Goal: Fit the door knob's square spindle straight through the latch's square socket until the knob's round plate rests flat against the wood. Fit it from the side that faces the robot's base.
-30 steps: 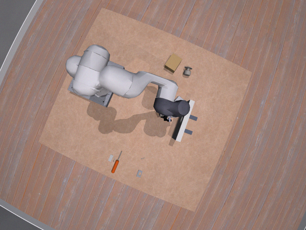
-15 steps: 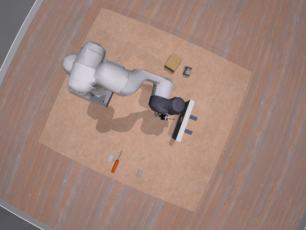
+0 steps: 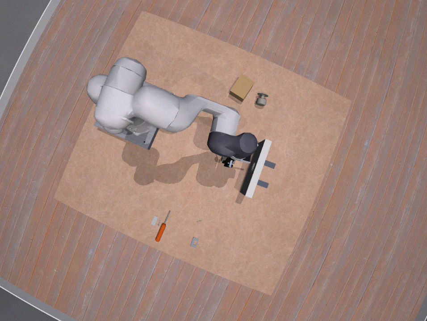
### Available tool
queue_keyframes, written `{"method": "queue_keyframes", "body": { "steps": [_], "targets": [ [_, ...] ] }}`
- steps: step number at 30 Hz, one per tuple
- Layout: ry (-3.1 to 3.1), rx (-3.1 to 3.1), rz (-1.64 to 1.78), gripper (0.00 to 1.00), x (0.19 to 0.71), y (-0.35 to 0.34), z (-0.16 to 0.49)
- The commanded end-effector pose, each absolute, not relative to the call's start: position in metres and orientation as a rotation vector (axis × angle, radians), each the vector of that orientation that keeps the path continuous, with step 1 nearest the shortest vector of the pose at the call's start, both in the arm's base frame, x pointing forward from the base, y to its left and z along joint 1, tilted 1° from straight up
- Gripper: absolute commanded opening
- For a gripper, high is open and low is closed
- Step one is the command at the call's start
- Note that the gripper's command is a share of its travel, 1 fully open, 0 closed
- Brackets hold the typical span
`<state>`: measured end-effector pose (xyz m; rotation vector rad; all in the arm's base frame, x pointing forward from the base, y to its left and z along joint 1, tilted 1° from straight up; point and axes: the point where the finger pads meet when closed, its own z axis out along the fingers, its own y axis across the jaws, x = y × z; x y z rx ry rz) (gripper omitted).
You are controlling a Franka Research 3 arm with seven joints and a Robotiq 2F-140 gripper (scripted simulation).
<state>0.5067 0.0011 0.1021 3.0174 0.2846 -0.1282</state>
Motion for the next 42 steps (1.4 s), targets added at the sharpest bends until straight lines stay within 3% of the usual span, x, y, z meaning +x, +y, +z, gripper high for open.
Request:
{"method": "queue_keyframes", "body": {
  "steps": [1,42],
  "targets": [
    [0.223,3.016,-0.105,0.42,0.5105,0.0006,0.1053],
    [0.084,3.006,-0.072,0.42,0.5156,-0.0015,0.1079]
  ]
}}
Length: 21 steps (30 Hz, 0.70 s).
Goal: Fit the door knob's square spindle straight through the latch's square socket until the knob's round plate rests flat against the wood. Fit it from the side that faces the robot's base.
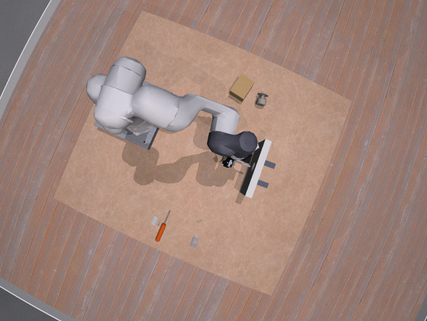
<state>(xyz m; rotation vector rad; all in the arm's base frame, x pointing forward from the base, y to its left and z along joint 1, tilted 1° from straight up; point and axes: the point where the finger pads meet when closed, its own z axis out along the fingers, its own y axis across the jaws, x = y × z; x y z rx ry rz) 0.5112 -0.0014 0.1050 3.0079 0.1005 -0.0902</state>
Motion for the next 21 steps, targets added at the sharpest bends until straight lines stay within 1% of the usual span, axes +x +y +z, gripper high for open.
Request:
{"method": "queue_keyframes", "body": {
  "steps": [1,21],
  "targets": [
    [0.084,3.006,-0.072,0.42,0.516,-0.0014,0.1079],
    [0.082,3.007,-0.071,0.42,0.5199,-0.0009,0.1078]
  ]
}}
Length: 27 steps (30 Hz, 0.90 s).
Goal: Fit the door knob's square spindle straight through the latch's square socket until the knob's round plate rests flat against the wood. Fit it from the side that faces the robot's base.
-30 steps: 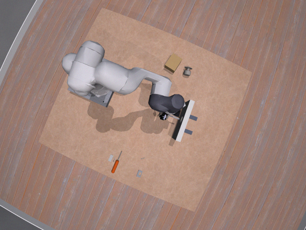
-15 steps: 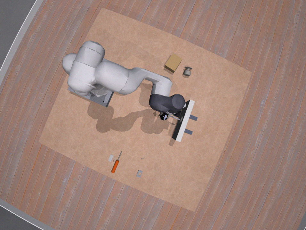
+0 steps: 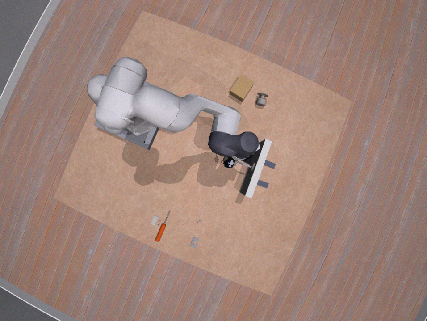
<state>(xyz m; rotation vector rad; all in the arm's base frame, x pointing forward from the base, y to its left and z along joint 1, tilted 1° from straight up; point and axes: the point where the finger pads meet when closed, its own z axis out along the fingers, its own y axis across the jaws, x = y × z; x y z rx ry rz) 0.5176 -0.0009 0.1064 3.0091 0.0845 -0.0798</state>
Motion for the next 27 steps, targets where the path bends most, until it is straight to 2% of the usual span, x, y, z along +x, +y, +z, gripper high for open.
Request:
{"method": "queue_keyframes", "body": {
  "steps": [1,27],
  "targets": [
    [0.082,3.007,-0.071,0.42,0.5199,-0.0009,0.1078],
    [0.103,3.007,-0.082,0.42,0.525,-0.0002,0.1062]
  ]
}}
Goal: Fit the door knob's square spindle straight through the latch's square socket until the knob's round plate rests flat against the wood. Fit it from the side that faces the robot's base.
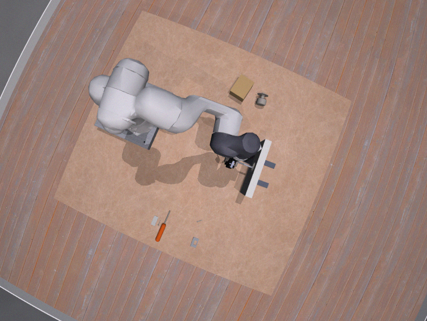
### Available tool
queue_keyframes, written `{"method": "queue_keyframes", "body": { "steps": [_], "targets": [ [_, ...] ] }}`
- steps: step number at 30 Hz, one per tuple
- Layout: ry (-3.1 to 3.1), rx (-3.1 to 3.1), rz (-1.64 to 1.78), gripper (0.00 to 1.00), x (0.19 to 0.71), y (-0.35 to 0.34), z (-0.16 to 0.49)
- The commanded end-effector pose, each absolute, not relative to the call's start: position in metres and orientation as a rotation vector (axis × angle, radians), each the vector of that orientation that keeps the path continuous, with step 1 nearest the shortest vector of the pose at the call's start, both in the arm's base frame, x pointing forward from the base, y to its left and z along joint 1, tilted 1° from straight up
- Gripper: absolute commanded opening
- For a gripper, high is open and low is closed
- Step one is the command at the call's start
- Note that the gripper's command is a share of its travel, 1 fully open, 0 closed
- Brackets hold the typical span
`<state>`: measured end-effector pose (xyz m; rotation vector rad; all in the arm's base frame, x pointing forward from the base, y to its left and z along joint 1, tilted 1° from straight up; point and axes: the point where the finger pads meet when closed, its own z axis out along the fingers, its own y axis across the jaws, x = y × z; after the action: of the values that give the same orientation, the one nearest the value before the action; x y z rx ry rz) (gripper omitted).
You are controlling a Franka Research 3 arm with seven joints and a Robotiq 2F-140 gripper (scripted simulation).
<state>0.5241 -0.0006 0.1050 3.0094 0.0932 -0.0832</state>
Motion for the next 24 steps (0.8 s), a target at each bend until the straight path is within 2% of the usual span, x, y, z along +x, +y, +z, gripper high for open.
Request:
{"method": "queue_keyframes", "body": {
  "steps": [1,24],
  "targets": [
    [0.103,3.007,-0.082,0.42,0.525,-0.0002,0.1062],
    [0.116,3.007,-0.089,0.42,0.5301,0.0006,0.106]
  ]
}}
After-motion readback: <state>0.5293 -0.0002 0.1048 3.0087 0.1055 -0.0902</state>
